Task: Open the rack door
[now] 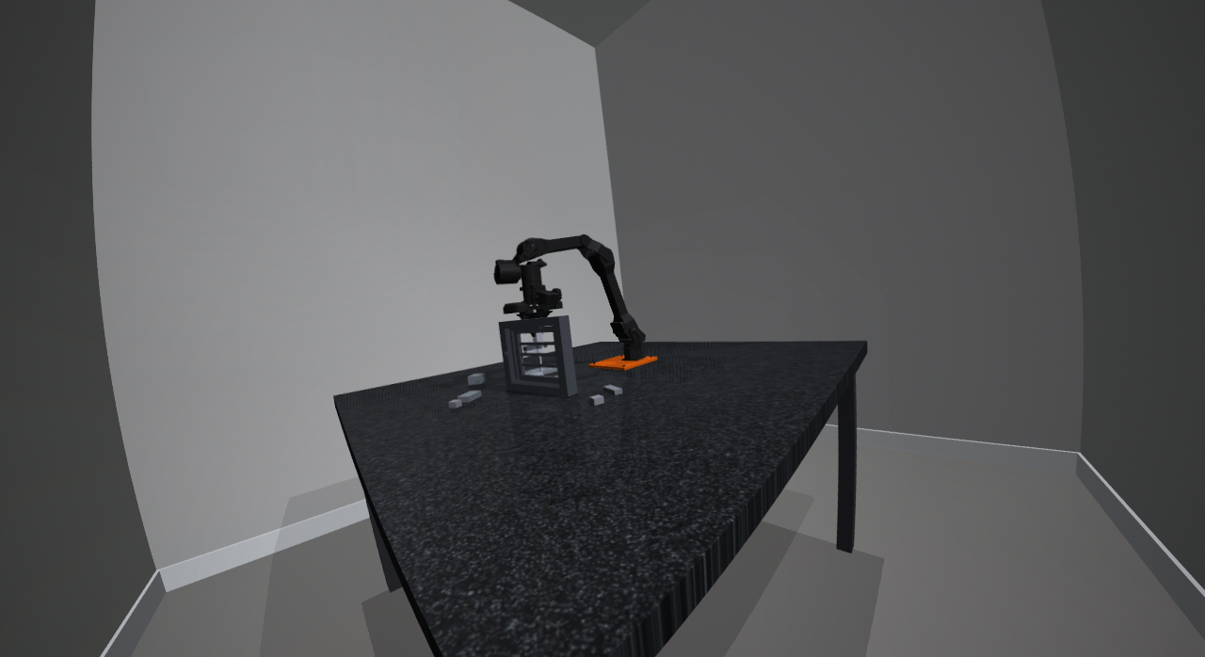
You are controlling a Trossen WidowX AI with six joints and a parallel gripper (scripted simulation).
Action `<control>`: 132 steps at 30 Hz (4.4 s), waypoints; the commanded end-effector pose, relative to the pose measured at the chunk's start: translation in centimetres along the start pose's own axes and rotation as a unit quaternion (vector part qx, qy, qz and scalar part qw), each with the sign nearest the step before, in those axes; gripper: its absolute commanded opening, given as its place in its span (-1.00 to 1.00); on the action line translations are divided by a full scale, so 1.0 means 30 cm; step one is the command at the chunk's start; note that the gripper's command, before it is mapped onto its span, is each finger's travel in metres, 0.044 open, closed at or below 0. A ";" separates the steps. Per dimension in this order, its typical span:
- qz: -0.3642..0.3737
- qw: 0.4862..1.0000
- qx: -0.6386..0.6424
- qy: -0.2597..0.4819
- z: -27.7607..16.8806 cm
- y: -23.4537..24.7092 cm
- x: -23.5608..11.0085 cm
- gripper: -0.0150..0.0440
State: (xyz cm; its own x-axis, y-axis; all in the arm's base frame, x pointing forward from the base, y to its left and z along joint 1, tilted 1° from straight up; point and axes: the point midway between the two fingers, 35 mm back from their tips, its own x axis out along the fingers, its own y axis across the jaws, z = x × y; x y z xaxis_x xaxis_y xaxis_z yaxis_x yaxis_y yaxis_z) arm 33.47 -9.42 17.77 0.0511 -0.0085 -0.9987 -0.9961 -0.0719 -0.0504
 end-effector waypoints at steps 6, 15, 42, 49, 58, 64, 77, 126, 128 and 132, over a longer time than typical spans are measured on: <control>0.003 0.995 0.097 -0.002 0.020 0.044 0.000 -0.42; 0.004 0.982 0.188 -0.002 0.046 0.095 0.000 -0.42; 0.007 0.916 0.402 -0.002 0.194 0.261 0.001 -0.42; 0.008 0.895 0.445 -0.002 0.238 0.288 0.000 -0.42; 0.009 0.866 0.499 -0.003 0.298 0.318 0.000 -0.42; 0.009 0.847 0.531 -0.003 0.336 0.332 -0.001 -0.42; 0.010 0.801 0.599 -0.003 0.423 0.353 -0.002 -0.42; 0.014 0.635 0.773 -0.003 0.684 0.338 -0.008 -0.42; 0.014 0.635 0.773 -0.003 0.684 0.338 -0.008 -0.42; 0.014 0.635 0.773 -0.003 0.684 0.338 -0.008 -0.15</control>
State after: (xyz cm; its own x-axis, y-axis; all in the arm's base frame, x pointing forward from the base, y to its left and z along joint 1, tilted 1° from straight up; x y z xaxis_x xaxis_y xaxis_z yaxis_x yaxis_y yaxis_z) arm 21.89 10.29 17.27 0.0414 0.0164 -0.9990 0.1151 0.9931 0.0210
